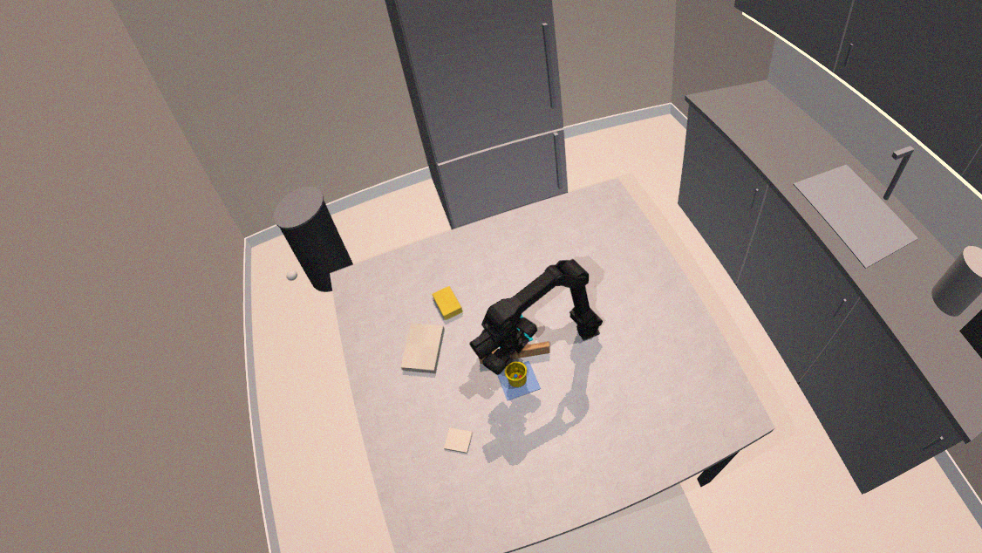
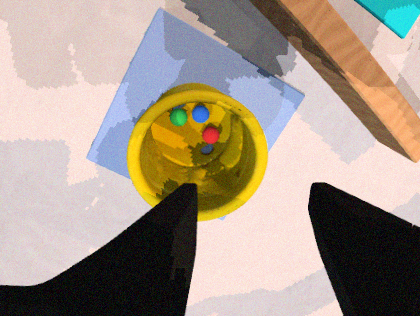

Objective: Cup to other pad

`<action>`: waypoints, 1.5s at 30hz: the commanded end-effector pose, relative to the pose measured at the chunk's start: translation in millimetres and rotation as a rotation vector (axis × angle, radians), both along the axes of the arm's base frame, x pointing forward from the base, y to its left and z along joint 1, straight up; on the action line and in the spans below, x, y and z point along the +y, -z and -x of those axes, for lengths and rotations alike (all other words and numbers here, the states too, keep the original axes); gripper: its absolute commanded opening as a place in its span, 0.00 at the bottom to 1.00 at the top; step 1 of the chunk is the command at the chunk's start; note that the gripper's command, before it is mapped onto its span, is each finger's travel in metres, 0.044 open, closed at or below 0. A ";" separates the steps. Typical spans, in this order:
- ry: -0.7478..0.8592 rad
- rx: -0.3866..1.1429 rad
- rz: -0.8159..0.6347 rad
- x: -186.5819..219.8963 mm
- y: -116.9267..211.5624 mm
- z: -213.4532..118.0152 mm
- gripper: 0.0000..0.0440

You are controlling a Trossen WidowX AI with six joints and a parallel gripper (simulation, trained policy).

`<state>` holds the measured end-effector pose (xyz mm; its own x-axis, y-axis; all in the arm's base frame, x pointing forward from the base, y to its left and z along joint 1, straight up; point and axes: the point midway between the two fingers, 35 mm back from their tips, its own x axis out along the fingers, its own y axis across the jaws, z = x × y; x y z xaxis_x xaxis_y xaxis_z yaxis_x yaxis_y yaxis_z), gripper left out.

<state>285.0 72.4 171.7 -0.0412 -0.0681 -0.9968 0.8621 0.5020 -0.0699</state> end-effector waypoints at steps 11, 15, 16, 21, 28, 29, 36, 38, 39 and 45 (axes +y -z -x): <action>0.038 0.094 0.058 -2.5 42.7 6.8 0.43; 0.038 0.111 0.069 -3.0 55.1 8.4 0.44; 0.037 0.115 0.071 -3.1 58.3 8.8 0.44; 0.025 0.133 0.080 -3.8 75.4 10.8 0.44; -0.010 0.158 0.084 -4.4 101.5 14.5 0.43; -0.016 0.161 0.082 -4.3 104.8 15.1 0.43; -0.048 0.151 0.084 -7.8 111.5 17.0 0.09; -0.053 0.146 0.086 -9.0 109.8 17.6 0.04; -0.053 0.145 0.086 -9.6 108.4 18.1 0.03; -0.036 0.131 0.080 -12.0 99.0 20.1 0.02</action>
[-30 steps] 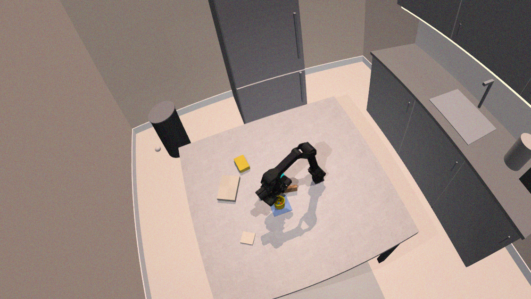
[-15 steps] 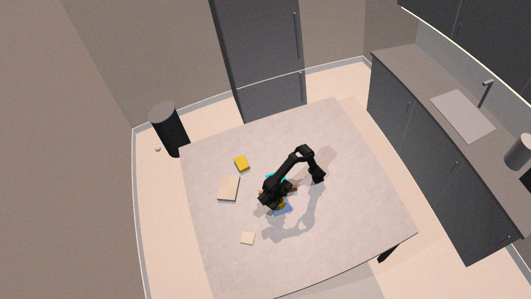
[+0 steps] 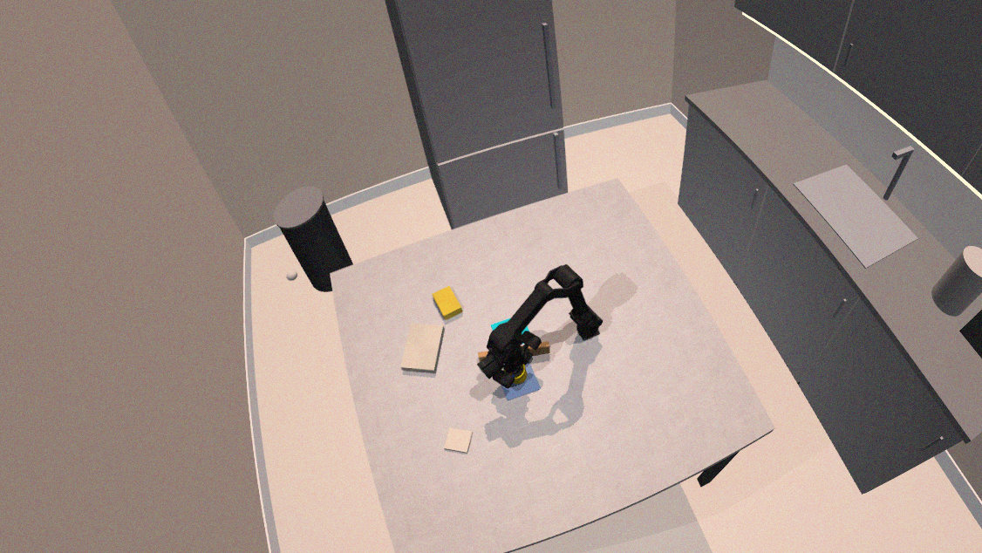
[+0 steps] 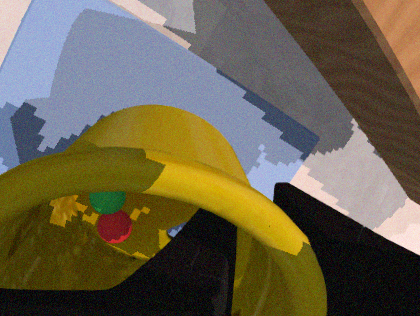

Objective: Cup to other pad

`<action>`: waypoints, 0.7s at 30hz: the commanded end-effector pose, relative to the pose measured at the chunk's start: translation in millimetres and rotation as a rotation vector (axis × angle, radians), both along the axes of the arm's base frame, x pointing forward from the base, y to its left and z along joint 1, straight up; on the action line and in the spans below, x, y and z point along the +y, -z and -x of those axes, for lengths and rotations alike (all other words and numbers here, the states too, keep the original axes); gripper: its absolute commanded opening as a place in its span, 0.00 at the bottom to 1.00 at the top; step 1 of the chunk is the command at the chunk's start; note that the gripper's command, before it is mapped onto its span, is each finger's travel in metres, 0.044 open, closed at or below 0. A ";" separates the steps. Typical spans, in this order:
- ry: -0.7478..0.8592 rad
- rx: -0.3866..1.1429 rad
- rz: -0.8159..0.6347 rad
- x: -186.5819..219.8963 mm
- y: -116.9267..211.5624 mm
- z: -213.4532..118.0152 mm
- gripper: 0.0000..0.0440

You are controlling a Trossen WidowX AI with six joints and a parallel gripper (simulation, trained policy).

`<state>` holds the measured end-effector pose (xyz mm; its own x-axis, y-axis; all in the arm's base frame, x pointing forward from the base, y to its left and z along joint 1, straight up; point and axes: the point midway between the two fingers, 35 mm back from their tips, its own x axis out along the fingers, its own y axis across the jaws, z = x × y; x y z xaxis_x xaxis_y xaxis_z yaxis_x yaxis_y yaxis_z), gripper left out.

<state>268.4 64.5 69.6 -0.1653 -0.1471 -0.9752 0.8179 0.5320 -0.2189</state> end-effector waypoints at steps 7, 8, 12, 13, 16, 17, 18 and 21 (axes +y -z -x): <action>0.055 -0.023 -0.004 -8.8 -19.8 8.4 0.01; 0.063 -0.028 -0.006 -9.8 -22.9 9.2 0.01; 0.099 -0.052 -0.014 -14.2 -36.3 11.4 0.02; 0.108 -0.059 -0.015 -15.5 -39.6 11.8 0.03; 0.136 -0.079 -0.020 -19.8 -49.0 12.2 0.02; 0.145 -0.086 -0.021 -21.2 -51.9 12.2 0.02; 0.154 -0.093 -0.023 -22.7 -54.6 12.0 0.02; 0.183 -0.114 -0.026 -27.3 -61.8 10.9 0.01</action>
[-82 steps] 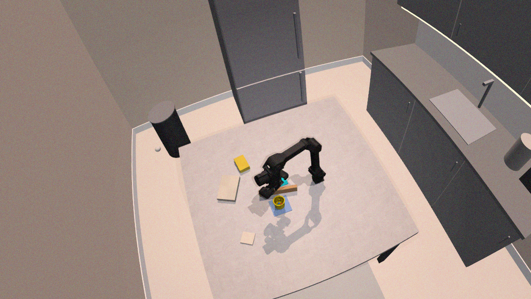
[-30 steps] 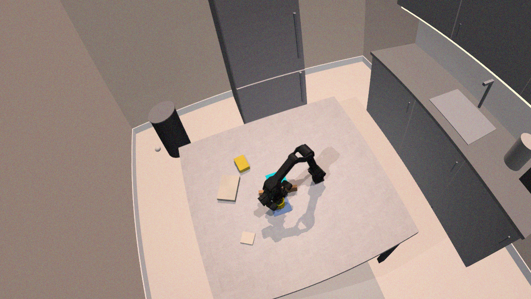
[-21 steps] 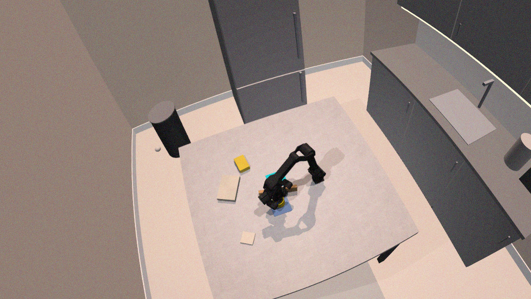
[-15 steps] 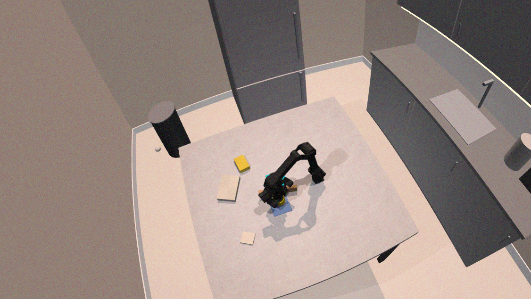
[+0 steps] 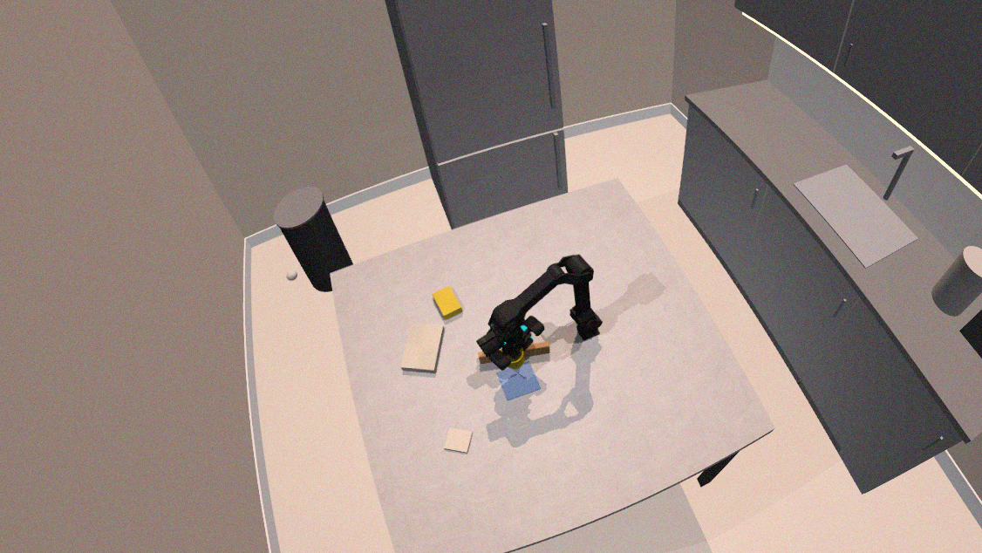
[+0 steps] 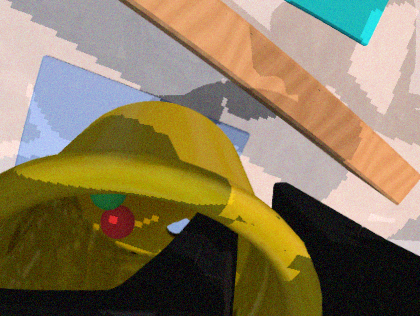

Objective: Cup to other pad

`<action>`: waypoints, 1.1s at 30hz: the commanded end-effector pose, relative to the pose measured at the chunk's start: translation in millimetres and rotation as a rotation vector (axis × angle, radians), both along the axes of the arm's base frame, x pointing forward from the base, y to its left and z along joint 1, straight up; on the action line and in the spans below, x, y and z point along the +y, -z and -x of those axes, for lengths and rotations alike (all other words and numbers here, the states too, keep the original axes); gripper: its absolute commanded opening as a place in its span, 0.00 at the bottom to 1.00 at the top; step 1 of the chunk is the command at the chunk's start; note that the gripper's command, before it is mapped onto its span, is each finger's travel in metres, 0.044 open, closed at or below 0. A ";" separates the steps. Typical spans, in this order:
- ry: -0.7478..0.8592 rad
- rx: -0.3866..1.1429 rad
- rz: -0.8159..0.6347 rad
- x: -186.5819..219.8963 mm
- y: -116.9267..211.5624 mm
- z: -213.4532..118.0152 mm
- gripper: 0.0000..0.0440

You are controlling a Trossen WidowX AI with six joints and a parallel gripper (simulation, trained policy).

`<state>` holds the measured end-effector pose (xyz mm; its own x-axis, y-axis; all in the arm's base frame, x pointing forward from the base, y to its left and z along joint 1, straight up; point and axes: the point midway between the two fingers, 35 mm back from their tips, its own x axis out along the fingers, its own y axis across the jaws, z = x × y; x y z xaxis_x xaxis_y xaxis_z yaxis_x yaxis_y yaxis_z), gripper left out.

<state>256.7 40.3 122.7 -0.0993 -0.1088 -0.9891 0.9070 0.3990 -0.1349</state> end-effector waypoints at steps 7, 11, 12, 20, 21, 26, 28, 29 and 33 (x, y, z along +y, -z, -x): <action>0.086 -0.078 -0.011 -15.9 -19.7 -5.8 0.00; 0.118 -0.108 -0.010 -25.1 -23.6 -9.4 0.00; 0.126 -0.116 -0.010 -27.6 -24.3 -10.3 0.00; 0.186 -0.169 -0.007 -49.3 -26.7 -15.8 0.00; 0.193 -0.176 -0.006 -52.1 -26.6 -16.3 0.00; 0.228 -0.202 -0.002 -66.3 -24.3 -17.9 0.00; 0.241 -0.210 -0.001 -71.7 -22.7 -18.0 0.00; 0.249 -0.214 0.000 -74.4 -21.8 -18.0 0.00; 0.277 -0.226 0.004 -85.0 -17.6 -17.7 0.00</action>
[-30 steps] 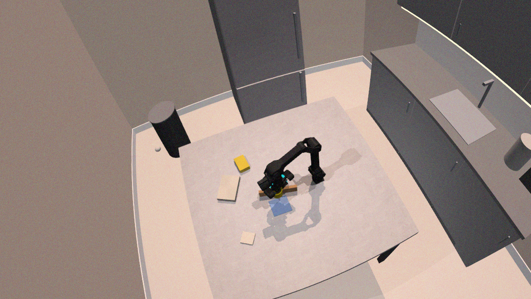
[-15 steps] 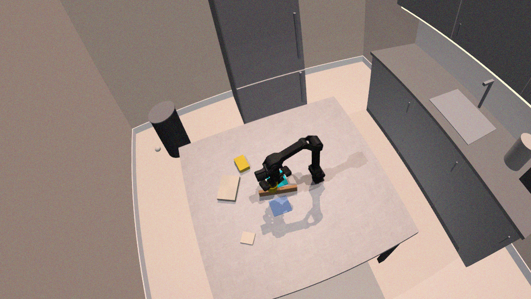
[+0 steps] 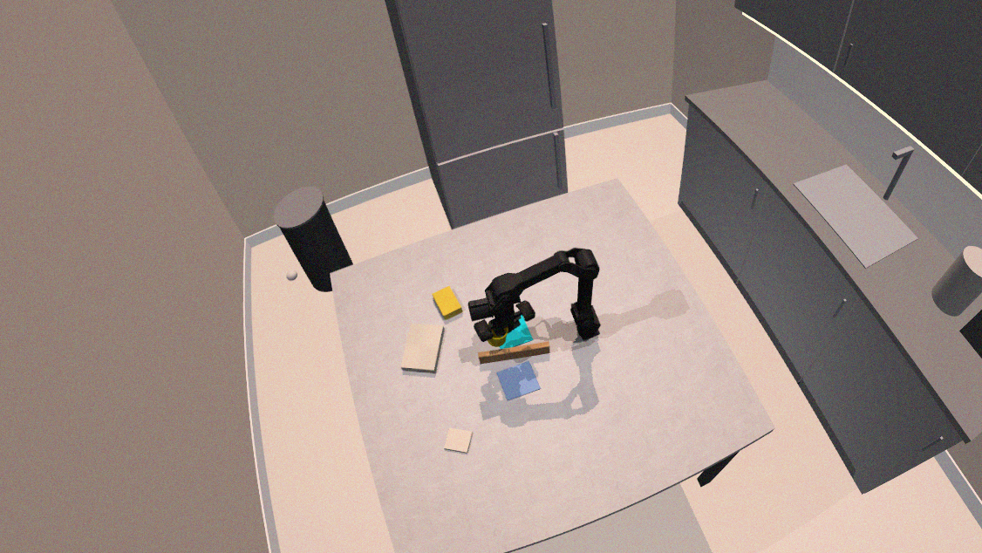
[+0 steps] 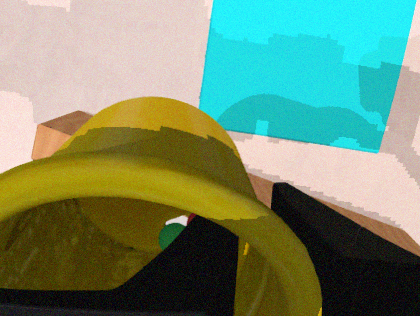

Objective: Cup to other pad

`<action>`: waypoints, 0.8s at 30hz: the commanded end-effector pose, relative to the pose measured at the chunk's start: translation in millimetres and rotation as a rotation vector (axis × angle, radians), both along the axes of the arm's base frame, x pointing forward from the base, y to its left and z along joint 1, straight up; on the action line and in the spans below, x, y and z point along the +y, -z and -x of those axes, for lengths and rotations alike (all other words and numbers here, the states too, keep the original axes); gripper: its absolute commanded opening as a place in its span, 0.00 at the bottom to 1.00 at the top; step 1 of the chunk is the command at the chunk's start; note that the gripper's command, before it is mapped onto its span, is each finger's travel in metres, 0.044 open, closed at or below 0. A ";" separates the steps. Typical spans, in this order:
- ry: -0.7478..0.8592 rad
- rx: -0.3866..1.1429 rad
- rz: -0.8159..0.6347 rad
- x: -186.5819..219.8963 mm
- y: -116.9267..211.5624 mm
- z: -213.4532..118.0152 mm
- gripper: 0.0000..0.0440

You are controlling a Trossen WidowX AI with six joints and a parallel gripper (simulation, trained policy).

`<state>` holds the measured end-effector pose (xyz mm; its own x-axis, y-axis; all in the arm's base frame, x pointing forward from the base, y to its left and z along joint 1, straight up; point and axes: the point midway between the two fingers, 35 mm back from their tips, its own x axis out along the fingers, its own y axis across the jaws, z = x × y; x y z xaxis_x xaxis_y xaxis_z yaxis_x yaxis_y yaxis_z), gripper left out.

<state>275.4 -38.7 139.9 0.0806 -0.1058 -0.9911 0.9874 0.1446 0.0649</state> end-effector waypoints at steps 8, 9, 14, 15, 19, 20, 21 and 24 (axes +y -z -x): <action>0.065 -0.032 0.009 -24.4 10.6 4.3 0.00; 0.072 -0.033 0.010 -26.4 12.1 5.0 0.00; 0.101 -0.037 0.010 -35.2 20.9 8.9 0.00; 0.106 -0.038 0.010 -36.6 22.8 9.8 0.00; 0.126 -0.039 0.010 -41.5 31.2 13.7 0.00; 0.131 -0.039 0.010 -42.4 33.4 14.8 0.00; 0.136 -0.039 0.009 -43.3 35.6 15.9 0.00; 0.149 -0.038 0.009 -45.4 42.3 19.4 0.00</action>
<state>258.7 -82.5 100.1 0.0926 -0.1257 -0.9877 0.9957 0.0046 0.0928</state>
